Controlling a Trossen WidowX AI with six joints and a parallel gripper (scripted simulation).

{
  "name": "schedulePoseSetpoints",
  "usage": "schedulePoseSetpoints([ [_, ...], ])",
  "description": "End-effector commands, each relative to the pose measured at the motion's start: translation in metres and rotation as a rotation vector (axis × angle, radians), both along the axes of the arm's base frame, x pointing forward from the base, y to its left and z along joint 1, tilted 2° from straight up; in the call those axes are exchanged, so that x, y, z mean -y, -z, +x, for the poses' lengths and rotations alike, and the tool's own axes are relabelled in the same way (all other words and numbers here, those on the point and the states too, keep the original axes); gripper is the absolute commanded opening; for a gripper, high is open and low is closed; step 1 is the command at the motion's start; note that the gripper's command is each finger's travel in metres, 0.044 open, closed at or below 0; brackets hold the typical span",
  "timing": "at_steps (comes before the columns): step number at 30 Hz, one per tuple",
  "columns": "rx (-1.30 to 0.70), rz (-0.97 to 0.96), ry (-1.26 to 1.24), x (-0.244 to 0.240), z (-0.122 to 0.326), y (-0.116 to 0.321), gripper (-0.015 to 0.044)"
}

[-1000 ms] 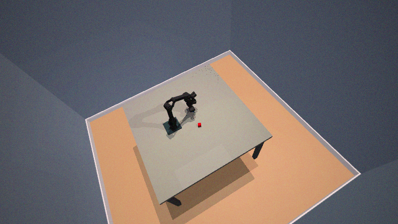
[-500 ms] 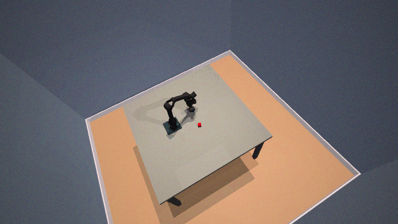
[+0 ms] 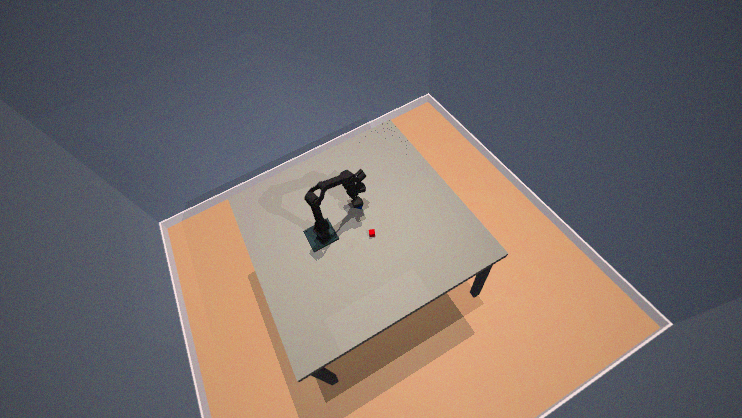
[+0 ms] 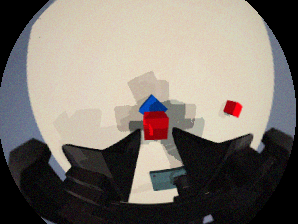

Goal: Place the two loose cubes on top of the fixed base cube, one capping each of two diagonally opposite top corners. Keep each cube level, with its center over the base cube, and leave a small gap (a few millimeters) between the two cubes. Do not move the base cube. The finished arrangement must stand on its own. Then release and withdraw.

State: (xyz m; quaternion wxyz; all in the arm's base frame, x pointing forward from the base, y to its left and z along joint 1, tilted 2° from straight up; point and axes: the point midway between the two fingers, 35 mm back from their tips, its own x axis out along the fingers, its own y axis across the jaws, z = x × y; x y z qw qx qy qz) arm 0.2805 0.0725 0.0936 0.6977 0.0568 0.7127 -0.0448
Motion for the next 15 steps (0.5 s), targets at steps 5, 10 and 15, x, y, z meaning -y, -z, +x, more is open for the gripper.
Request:
schedulePoseSetpoints([
  [5, 0.009, 0.002, -0.001, 0.0000, 0.0014, -0.0123, 0.0205],
  [10, 0.009, 0.002, -0.001, 0.0000, 0.0014, -0.0145, 0.0205],
  [15, 0.004, 0.001, -0.005, 0.0010, 0.0010, -0.0120, 0.0231],
])
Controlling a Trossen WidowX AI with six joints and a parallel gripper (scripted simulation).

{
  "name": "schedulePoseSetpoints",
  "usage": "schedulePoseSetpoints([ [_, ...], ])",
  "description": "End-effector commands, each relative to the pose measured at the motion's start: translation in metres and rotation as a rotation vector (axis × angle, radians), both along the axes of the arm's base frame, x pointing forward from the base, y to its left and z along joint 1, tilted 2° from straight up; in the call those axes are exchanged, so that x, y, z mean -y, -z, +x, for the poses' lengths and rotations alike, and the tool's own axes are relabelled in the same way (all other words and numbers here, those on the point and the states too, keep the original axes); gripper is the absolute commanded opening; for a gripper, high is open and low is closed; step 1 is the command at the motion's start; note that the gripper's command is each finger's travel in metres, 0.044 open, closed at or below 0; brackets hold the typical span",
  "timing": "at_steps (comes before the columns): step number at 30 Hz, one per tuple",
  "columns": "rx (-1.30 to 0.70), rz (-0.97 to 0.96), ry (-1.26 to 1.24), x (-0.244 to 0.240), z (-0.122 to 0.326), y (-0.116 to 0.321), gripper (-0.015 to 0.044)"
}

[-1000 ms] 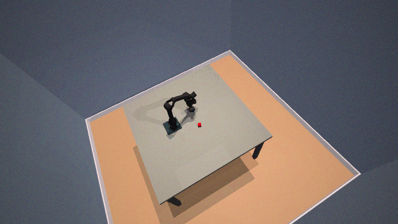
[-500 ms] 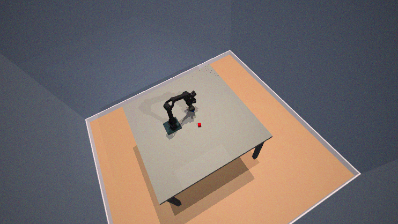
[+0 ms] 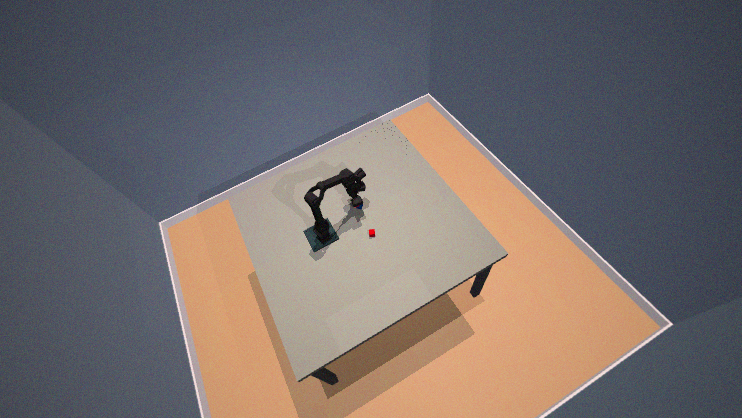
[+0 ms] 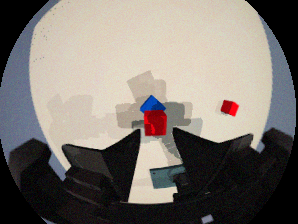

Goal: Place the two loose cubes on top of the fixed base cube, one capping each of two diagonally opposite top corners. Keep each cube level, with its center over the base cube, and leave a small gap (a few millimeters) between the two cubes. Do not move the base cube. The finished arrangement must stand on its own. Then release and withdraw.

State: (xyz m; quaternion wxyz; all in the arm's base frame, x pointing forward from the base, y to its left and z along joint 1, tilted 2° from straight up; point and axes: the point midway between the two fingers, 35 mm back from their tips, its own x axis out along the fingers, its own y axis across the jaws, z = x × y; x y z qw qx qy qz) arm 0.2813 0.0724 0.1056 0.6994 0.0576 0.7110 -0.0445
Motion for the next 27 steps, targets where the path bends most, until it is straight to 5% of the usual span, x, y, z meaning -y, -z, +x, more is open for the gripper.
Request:
schedulePoseSetpoints([
  [1, 0.000, 0.000, -0.022, 0.004, 0.001, 0.000, 0.0258],
  [27, 0.016, 0.001, -0.907, 0.161, 0.005, -0.028, 0.0265],
])
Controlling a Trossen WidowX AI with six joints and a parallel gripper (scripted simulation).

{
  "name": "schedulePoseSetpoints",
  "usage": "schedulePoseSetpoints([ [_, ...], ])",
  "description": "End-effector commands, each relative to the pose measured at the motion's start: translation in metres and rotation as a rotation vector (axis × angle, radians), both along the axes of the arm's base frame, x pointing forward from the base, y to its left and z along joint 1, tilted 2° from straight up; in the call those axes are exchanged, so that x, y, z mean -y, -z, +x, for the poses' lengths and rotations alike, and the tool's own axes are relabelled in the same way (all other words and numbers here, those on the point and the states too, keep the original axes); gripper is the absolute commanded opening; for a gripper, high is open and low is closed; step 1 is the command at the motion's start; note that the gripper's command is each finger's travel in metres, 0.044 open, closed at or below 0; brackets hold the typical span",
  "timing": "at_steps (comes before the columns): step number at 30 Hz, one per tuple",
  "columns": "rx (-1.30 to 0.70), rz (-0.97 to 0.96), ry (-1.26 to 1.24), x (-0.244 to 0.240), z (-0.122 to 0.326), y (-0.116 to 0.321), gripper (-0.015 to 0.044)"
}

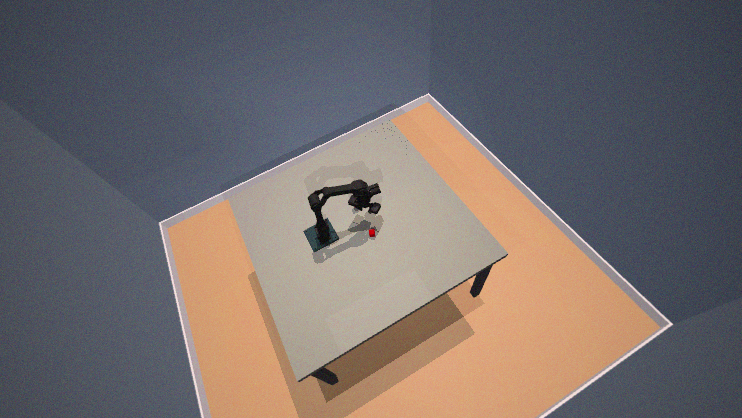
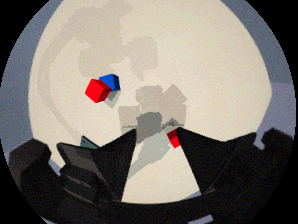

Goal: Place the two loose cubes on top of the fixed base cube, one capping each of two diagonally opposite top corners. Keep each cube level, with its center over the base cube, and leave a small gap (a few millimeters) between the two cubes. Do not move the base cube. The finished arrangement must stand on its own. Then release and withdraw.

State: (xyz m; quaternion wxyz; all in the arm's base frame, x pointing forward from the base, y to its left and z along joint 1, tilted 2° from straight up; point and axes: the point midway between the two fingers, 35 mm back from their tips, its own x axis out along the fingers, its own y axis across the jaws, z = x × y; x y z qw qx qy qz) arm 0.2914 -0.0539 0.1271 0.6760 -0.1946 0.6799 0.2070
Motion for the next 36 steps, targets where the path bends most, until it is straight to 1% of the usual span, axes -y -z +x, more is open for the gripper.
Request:
schedulePoseSetpoints([
  [1, 0.002, -0.005, -0.221, 0.040, -0.007, -0.008, 0.0265],
  [11, 0.002, -0.004, -0.540, 0.094, -0.029, -0.018, 0.0265],
  [23, 0.002, -0.004, -0.545, 0.095, -0.029, -0.017, 0.0265],
  [31, 0.002, -0.004, -0.545, 0.095, -0.029, 0.039, 0.0265],
  [36, 0.002, -0.004, -0.545, 0.095, -0.030, 0.044, 0.0265],
])
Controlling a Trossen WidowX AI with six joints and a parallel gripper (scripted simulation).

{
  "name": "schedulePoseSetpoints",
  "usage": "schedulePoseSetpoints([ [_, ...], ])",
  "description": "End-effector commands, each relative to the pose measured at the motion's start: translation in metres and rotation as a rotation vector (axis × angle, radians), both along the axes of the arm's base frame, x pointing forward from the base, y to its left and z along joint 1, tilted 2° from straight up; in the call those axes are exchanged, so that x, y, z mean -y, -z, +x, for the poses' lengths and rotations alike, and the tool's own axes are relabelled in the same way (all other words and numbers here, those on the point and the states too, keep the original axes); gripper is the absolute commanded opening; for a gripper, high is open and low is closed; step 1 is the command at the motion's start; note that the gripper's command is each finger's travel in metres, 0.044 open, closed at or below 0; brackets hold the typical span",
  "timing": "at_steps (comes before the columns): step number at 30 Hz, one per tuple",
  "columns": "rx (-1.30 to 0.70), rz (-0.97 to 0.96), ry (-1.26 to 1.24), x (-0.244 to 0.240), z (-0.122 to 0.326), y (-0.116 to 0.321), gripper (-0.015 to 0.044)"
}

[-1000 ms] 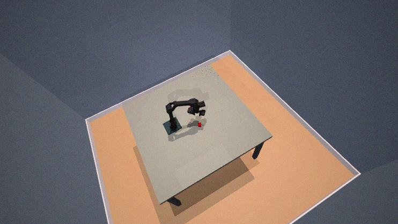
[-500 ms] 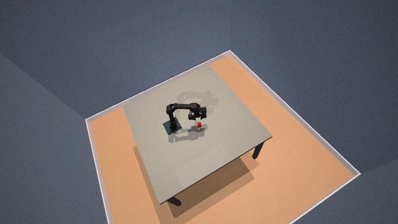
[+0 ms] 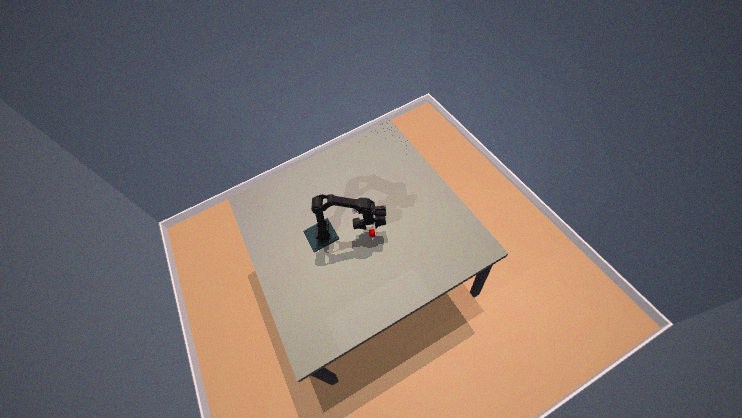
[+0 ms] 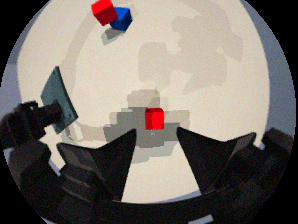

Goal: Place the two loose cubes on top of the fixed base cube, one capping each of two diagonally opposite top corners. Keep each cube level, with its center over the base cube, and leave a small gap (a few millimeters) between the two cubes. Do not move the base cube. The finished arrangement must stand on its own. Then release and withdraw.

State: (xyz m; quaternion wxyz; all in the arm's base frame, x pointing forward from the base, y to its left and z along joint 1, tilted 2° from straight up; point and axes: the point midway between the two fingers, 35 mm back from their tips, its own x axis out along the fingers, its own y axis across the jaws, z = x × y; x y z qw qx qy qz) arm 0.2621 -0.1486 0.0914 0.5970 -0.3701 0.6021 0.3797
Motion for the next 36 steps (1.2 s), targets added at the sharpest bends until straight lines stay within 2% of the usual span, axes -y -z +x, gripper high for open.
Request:
schedulePoseSetpoints([
  [1, 0.000, -0.004, -0.004, 0.000, -0.001, 0.008, 0.0265],
  [33, 0.000, -0.004, -0.004, 0.000, -0.001, 0.056, 0.0265],
  [36, 0.000, -0.004, -0.004, 0.000, -0.001, 0.056, 0.0186],
])
